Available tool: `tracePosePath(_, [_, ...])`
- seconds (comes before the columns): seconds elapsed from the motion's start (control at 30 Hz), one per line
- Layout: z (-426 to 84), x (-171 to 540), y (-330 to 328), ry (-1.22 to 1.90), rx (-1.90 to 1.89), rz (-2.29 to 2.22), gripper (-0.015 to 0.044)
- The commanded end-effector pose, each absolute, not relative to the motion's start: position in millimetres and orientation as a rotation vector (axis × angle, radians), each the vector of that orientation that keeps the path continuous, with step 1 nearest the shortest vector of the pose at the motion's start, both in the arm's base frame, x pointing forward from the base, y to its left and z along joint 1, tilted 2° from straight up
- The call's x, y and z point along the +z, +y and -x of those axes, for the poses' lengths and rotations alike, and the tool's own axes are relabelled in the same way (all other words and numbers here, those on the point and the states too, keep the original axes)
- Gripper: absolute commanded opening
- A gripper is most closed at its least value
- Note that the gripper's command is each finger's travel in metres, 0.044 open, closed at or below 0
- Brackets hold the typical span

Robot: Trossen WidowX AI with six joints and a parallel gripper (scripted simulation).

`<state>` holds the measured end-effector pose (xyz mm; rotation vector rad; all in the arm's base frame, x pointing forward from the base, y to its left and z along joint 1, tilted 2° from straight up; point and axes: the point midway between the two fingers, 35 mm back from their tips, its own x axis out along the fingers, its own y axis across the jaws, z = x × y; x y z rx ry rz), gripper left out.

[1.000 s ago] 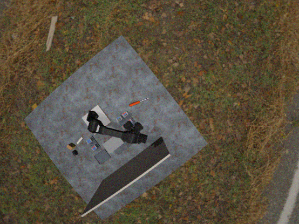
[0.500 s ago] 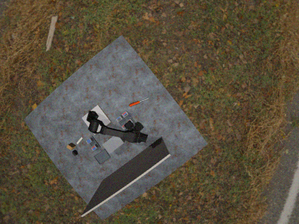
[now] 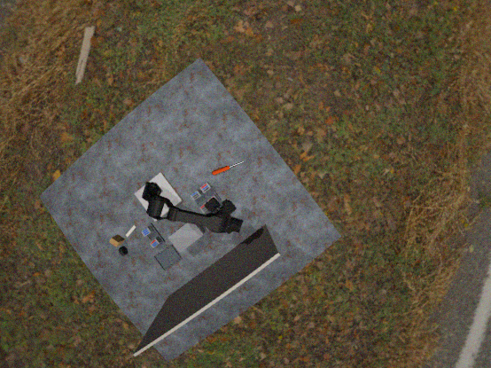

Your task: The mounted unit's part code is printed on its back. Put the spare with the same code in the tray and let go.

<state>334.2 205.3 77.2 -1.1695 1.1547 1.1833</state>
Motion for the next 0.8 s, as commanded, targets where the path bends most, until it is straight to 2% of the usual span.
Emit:
tracePosePath(0.0, [-333.9,70.1,205.1,1.159,1.180,1.168,0.0300])
tracePosePath(0.57, [-332.9,49.9,205.0,1.159,1.181,1.167,0.0300])
tracePosePath(0.73, [-332.6,51.0,205.0,1.158,1.185,1.169,0.0169])
tracePosePath(0.77, [-332.6,51.0,205.0,1.158,1.185,1.169,0.0162])
